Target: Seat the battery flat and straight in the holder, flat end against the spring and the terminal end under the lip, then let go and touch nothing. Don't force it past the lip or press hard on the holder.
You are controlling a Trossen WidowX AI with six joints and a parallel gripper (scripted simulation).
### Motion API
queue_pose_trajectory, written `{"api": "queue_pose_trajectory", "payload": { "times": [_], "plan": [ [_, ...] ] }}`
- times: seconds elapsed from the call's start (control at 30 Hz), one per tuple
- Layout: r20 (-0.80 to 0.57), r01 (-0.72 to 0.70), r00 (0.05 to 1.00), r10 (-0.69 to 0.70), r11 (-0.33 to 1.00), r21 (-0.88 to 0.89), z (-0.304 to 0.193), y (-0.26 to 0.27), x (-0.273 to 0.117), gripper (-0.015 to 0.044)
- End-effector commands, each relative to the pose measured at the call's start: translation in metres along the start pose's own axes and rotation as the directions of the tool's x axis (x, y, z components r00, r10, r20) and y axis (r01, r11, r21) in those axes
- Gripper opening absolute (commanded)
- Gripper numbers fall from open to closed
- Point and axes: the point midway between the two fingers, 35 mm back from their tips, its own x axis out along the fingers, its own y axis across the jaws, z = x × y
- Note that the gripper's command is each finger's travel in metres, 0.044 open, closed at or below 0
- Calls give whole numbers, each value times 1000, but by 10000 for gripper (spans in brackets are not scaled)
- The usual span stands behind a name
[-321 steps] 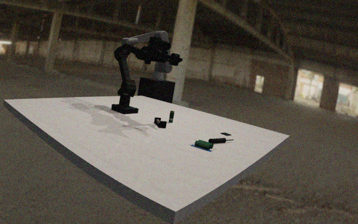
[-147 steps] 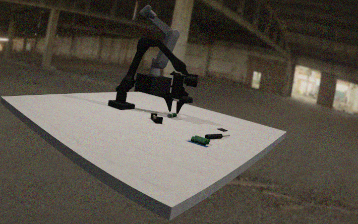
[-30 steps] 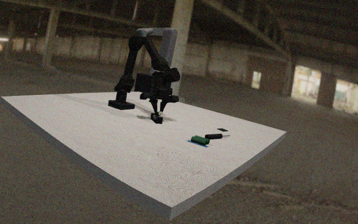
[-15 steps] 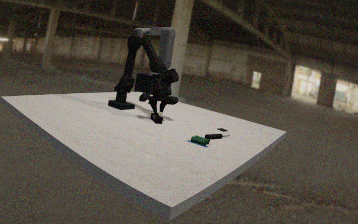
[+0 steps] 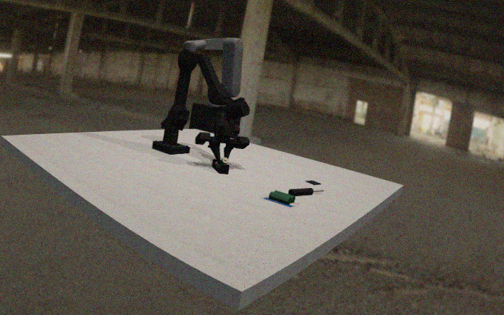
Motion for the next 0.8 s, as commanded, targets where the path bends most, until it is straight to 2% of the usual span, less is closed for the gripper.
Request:
{"api": "queue_pose_trajectory", "payload": {
  "times": [0.0, 0.77],
  "plan": [
    [6, 2, 1000, -2, 1000, 4, -3, -1, -1, 67],
    [-7, 0, 1000, 0, 1000, 3, -20, -1, -8, 67]
  ]
}}
